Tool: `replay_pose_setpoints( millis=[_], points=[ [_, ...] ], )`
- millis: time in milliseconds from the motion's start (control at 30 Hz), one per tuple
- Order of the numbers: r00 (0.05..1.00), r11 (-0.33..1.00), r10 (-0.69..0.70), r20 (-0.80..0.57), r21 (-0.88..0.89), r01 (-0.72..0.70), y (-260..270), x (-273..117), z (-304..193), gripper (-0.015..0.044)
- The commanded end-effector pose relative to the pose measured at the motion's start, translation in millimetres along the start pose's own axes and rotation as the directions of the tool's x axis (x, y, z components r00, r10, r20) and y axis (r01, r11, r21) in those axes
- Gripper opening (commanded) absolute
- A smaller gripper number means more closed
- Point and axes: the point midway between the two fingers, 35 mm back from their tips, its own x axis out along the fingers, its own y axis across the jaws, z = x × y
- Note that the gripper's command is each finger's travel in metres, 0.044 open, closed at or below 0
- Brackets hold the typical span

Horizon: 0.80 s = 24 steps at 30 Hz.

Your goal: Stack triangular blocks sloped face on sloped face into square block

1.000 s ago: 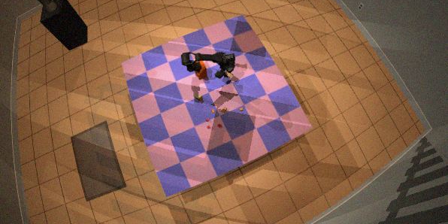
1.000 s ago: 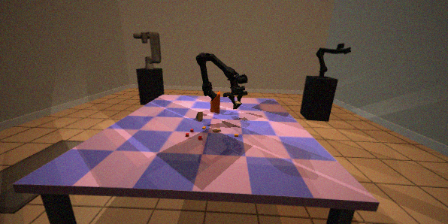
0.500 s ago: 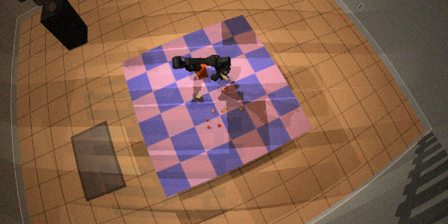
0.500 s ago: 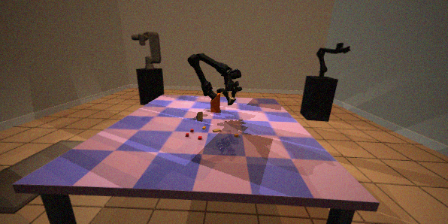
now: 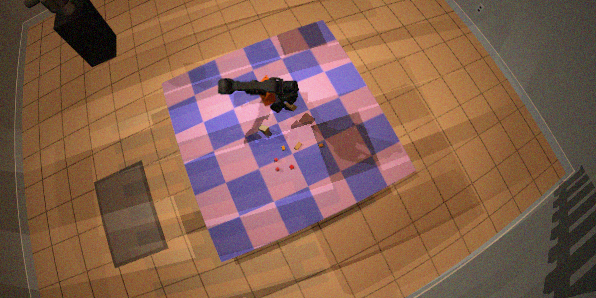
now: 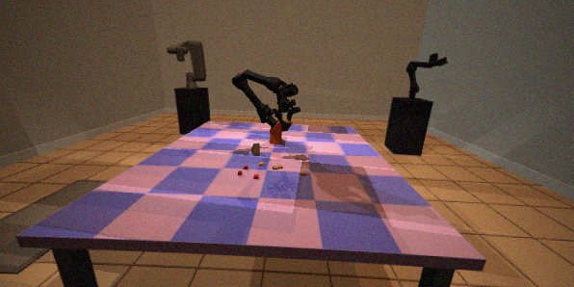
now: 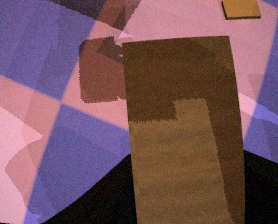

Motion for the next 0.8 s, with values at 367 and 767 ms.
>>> replay_pose_setpoints(
  millis=[367,767],
  points=[
    [1.0,1.0,-0.006,0.006,-0.006,0.006,-55,-25,-21,0.0],
    [1.0,1.0,-0.009,0.005,-0.006,0.009,-96,-38,-46,0.0]
  ],
)
